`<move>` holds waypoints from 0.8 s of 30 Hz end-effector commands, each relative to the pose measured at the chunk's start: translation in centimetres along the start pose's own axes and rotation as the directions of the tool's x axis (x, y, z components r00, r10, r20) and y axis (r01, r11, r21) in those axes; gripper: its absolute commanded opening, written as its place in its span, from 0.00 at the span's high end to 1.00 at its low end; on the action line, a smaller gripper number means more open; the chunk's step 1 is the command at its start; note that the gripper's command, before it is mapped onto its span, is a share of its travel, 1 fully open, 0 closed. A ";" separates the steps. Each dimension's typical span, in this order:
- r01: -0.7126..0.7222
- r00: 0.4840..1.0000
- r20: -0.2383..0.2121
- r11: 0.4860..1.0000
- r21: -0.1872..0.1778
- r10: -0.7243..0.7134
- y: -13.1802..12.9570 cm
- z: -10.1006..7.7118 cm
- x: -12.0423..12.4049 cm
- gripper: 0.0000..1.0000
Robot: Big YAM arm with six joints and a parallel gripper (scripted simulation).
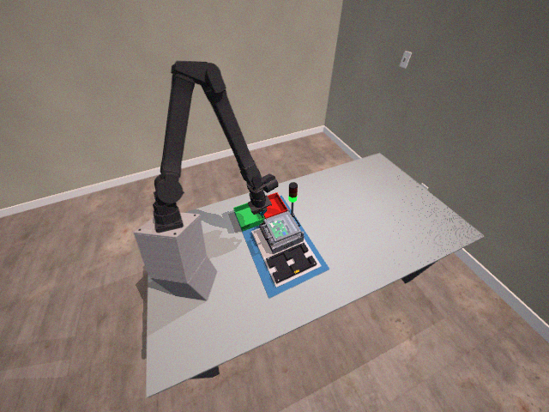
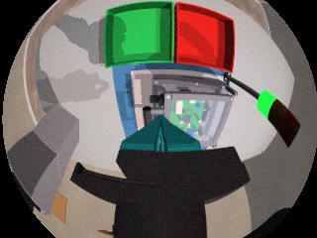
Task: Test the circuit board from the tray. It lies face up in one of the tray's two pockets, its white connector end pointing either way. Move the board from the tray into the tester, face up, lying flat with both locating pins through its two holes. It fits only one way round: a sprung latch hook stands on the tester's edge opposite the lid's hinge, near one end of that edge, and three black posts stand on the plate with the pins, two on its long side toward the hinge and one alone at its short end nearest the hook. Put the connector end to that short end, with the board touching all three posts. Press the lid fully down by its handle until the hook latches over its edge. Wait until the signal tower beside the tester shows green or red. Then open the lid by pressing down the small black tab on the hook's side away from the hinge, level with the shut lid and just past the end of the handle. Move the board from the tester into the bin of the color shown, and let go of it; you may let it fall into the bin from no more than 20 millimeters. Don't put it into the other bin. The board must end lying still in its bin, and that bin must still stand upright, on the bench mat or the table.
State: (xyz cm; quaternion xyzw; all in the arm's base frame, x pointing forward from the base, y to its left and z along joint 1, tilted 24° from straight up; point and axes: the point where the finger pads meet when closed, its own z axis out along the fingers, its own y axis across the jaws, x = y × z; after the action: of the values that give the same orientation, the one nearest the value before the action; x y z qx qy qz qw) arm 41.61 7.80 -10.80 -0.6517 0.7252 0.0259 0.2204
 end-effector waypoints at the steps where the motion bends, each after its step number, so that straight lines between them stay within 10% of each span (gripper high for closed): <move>1: 0.011 1.000 -0.004 0.998 -0.060 -0.011 2.2 0.9 0.1 1.00; 17: 0.002 1.000 -0.003 0.999 -0.042 -0.002 1.2 0.8 0.2 1.00; 18: 0.002 1.000 -0.003 0.999 -0.042 -0.002 1.2 0.8 0.2 0.74; 24: 0.002 1.000 -0.003 0.999 -0.042 -0.002 1.2 0.8 0.2 0.74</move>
State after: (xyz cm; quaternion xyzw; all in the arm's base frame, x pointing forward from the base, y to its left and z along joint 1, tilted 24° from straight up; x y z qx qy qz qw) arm 40.75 7.84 -11.52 -0.6536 0.7265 0.0344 0.2096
